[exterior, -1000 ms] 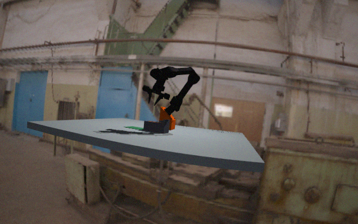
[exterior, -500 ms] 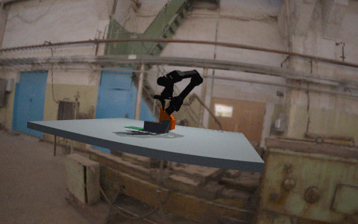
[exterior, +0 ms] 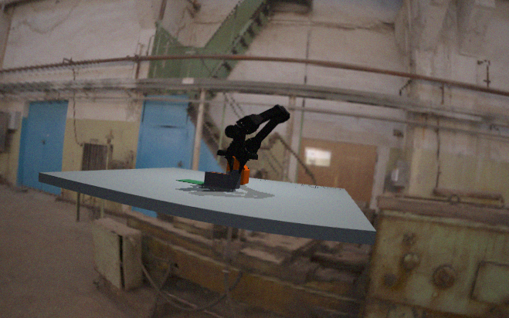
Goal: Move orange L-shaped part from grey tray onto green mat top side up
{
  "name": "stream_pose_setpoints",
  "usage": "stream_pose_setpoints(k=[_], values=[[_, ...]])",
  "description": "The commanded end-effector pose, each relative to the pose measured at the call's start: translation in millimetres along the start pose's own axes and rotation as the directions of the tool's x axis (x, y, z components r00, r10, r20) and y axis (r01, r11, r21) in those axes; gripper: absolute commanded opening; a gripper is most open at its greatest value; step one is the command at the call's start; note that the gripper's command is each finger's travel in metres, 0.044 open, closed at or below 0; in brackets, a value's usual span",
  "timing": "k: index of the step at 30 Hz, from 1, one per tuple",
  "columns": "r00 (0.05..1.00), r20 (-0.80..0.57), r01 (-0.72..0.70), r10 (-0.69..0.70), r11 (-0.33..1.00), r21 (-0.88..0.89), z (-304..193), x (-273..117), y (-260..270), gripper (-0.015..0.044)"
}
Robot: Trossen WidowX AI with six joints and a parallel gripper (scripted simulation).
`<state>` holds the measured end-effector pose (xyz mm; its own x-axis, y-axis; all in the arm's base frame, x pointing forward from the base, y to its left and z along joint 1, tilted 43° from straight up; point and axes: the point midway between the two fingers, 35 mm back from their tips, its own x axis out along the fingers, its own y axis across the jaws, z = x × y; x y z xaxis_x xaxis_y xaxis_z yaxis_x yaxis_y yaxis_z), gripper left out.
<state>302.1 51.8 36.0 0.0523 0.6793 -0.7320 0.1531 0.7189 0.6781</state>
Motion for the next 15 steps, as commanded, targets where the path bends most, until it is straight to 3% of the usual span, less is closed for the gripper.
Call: stream_pose_setpoints(k=[1, 15], values=[[1.0, -0.003, -0.005, 0.005, 1.0, 0.007, -1.6, 5.4, 0.1, 0.018], [1.0, -0.004, -0.006, 0.006, 1.0, 0.007, -1.5, 28.2, 0.3, 0.018]])
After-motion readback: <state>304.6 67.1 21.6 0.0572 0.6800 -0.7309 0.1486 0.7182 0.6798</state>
